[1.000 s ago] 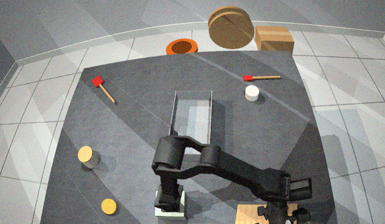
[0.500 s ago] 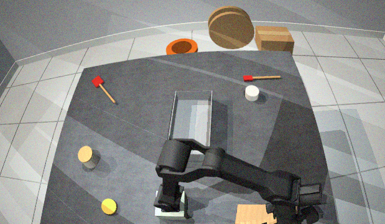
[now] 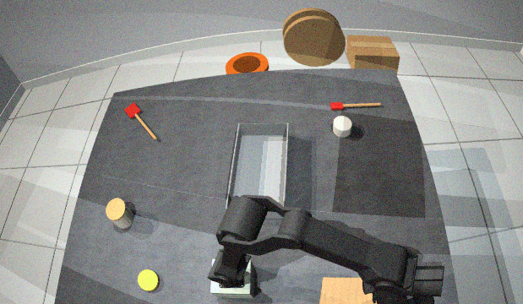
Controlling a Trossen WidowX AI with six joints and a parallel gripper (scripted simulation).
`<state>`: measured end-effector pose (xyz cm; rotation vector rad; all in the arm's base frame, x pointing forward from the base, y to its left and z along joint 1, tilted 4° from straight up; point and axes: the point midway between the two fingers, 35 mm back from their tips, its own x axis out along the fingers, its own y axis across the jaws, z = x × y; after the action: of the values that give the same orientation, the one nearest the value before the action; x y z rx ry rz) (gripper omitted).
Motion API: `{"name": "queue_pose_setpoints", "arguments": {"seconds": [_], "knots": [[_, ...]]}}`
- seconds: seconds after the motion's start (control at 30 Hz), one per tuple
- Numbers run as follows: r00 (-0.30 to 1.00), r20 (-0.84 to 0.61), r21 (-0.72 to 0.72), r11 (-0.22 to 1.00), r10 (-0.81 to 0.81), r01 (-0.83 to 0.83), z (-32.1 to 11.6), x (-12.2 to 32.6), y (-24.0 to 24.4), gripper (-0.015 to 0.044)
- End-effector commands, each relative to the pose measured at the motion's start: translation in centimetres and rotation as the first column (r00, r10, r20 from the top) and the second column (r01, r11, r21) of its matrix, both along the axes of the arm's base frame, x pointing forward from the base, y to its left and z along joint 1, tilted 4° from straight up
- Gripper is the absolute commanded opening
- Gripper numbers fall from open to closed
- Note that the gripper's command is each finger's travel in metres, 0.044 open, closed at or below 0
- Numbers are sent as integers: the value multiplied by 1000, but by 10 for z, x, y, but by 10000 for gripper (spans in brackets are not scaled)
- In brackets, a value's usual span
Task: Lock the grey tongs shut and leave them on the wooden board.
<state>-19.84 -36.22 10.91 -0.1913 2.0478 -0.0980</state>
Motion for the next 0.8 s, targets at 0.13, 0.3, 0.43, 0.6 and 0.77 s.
{"name": "queue_pose_setpoints", "arguments": {"seconds": [0.13,0.3,0.43,0.6,0.77], "knots": [[997,70,8,1000,9,-9,2,-3,-1,-150],[989,144,27,999,22,-26,-2,-3,1,-150],[973,229,52,998,27,-40,-7,-5,7,-150],[940,341,106,993,18,-57,-14,-11,20,-150],[886,464,148,986,-1,-76,-20,-16,36,-150]]}}
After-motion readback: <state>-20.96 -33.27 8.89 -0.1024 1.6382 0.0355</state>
